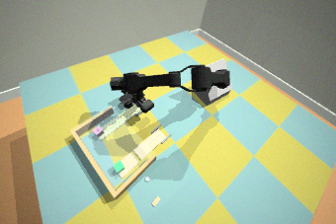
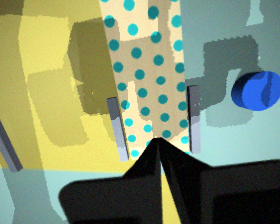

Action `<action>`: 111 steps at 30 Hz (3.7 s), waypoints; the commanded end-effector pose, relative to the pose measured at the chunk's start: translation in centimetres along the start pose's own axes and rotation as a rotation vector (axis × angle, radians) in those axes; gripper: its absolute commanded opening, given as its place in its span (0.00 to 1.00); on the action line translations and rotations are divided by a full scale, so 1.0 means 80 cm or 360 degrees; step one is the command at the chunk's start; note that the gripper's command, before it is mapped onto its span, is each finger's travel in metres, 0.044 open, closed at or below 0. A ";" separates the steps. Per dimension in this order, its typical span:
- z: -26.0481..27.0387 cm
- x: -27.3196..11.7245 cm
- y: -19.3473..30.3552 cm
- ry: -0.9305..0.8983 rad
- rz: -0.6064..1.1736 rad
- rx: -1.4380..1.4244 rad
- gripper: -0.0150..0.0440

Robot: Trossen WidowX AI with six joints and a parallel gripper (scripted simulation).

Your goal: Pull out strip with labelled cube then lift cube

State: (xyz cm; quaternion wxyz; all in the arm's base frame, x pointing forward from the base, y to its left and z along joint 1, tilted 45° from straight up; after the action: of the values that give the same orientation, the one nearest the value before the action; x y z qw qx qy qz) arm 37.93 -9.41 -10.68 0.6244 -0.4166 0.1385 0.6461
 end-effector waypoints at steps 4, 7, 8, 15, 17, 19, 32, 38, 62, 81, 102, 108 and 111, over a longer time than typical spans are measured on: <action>0.003 0.003 0.014 0.0003 0.0008 -0.0001 0.25; 0.004 0.004 0.020 0.0003 0.0008 -0.0001 0.25; 0.005 0.005 0.022 0.0003 0.0009 -0.0001 0.25; 0.008 0.006 0.035 0.0002 0.0009 0.0000 0.25; 0.009 0.006 0.039 0.0002 0.0010 0.0000 0.25; 0.009 0.006 0.043 0.0002 0.0010 0.0000 0.25; 0.015 0.007 0.067 0.0002 0.0011 0.0001 0.25; 0.018 0.008 0.079 0.0002 0.0012 0.0002 0.25; 0.028 0.009 0.123 0.0003 0.0014 0.0004 0.25; 0.035 0.009 0.157 0.0003 0.0016 0.0005 0.25; 0.044 0.009 0.193 0.0004 0.0019 0.0007 0.25; 0.046 0.009 0.203 0.0004 0.0019 0.0008 0.25; 0.047 0.009 0.208 0.0005 0.0020 0.0008 0.25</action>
State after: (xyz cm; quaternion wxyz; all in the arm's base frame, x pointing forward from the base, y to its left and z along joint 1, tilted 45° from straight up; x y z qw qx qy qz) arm 22.52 -9.99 -14.16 0.6256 -0.4274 0.1394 0.6376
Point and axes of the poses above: the point midway between the two fingers, 35 mm back from their tips, its own x axis out along the fingers, its own z axis across the jaws, y = z × x, the point moved 3 cm from there along -x, back along the fingers, and after that the axes turned 13 degrees about -x, right-handed, at the moved point
